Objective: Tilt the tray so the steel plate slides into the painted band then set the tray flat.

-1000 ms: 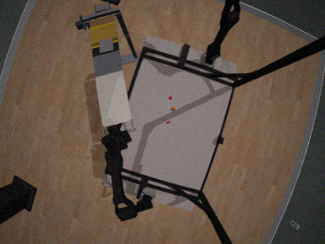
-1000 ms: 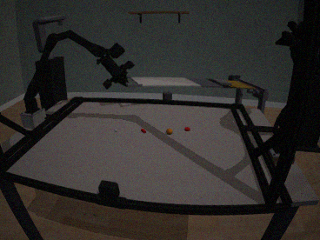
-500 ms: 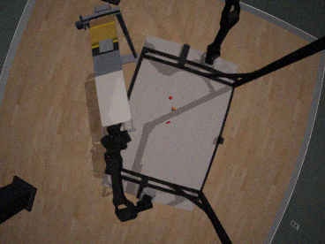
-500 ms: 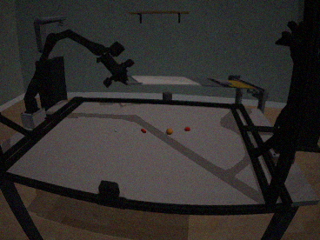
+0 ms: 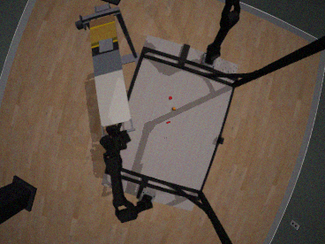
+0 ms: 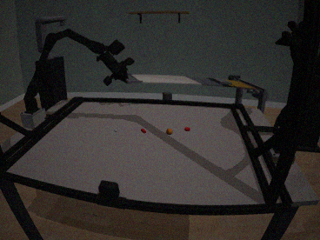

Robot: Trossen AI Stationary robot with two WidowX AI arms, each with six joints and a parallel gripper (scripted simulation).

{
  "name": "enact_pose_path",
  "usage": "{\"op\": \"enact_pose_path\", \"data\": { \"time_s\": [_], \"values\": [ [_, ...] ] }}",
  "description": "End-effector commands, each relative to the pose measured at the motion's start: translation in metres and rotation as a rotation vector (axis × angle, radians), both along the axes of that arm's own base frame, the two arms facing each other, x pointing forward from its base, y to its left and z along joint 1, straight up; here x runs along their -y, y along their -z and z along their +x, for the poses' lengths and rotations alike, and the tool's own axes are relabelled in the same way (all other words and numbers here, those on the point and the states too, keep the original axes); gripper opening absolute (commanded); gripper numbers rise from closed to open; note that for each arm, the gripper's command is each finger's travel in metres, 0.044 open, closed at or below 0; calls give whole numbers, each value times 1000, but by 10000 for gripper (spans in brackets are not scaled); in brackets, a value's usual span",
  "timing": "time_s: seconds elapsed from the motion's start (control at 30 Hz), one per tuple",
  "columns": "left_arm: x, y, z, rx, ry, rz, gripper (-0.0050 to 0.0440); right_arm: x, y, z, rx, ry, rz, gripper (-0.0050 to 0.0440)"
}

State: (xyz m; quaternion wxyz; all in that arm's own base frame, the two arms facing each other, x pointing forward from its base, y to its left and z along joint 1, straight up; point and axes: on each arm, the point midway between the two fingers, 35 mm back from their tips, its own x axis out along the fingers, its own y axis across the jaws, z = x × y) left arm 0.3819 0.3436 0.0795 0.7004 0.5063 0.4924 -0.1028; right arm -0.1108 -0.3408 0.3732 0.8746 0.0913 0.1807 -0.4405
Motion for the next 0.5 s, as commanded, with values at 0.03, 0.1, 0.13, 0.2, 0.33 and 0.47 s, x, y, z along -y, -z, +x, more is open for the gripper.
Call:
{"op": "enact_pose_path", "data": {
  "time_s": [0.03,0.1,0.13,0.2,0.33,0.47],
  "values": [
    [-3,-26,2,36,-2,29,0,0,0,0,0,-2,-2,440],
    [-3,-27,3,38,-2,30,0,0,0,0,0,-2,-2,440],
    [-3,-28,3,38,-2,31,0,0,0,0,0,-2,-2,440],
    [-3,-30,3,40,-2,32,0,0,0,0,0,-2,-2,440],
    [-3,-30,3,43,-2,34,0,0,0,0,0,-2,-2,440],
    [-3,-30,3,45,-2,35,0,0,0,0,0,-2,-2,440]
  ]
}}
